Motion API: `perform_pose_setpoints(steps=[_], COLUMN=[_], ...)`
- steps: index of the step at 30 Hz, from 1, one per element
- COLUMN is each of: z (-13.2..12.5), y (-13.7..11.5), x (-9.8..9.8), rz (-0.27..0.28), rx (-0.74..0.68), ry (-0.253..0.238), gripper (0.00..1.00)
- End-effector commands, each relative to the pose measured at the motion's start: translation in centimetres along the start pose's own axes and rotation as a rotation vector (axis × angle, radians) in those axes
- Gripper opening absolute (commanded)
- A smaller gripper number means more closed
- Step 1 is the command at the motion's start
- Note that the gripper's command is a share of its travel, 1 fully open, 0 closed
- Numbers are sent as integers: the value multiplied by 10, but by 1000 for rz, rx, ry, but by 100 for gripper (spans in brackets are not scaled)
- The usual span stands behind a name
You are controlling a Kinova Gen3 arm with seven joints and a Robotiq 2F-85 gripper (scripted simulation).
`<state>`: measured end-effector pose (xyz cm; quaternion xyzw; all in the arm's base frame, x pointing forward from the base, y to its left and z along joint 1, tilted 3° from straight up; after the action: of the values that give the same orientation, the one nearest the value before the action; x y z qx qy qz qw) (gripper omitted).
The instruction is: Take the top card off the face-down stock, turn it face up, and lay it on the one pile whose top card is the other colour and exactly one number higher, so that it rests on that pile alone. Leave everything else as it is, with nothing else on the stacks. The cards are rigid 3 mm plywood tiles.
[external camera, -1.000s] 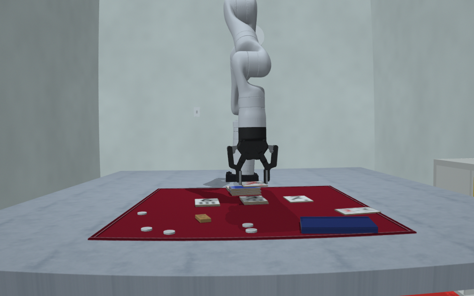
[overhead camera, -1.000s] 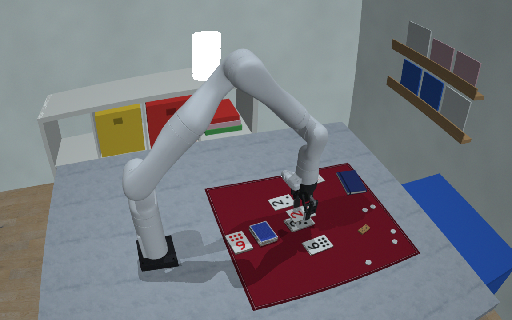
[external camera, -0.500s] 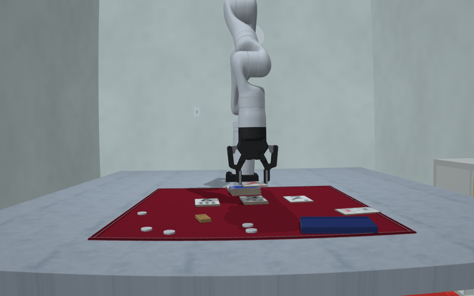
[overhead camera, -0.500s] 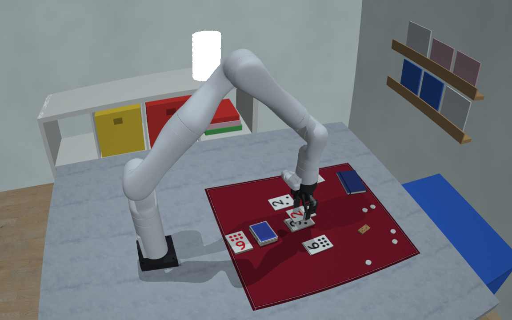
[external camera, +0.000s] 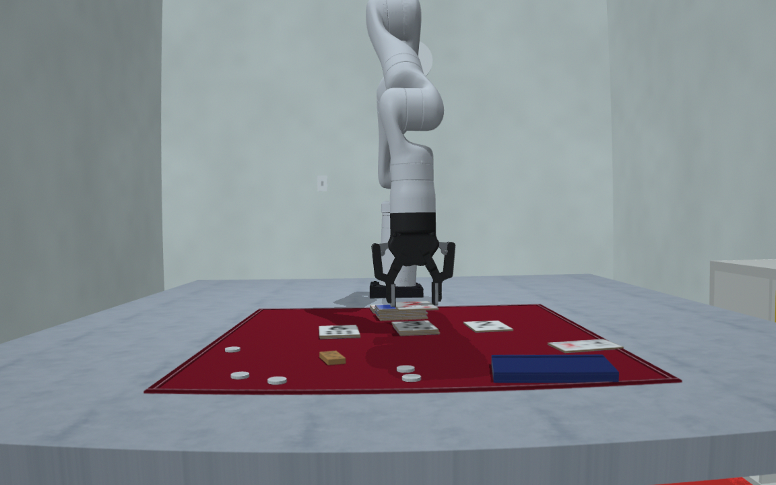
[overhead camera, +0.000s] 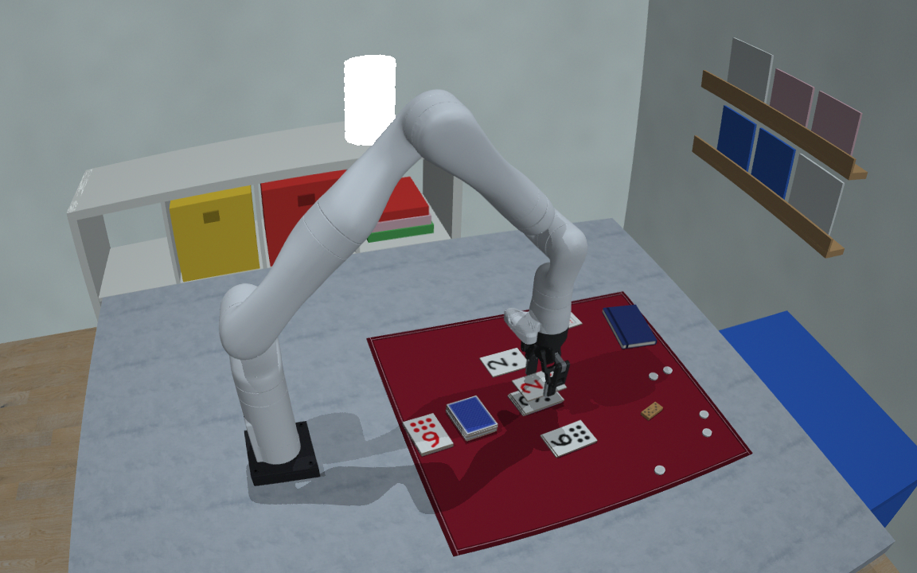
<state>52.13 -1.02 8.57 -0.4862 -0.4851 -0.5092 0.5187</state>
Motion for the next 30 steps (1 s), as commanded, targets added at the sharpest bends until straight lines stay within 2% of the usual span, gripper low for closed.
perform_pose_setpoints(steps=[1,14,30], z=[0,0,0], y=[0,0,0], x=[-3,-23,-24], rz=[1,1,1], rx=[0,0,0], ry=[0,0,0], gripper=[72,72,72])
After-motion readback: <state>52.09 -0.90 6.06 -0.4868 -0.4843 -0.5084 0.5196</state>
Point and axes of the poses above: the point where the finger pads meet when closed, its own x axis back along the fingers, its own z axis across the jaws, y = z × x, the point moved 6 cm from there along x, back along the fingers, and after that the axes turned 4 degrees about -x, right-handed, at the moved point
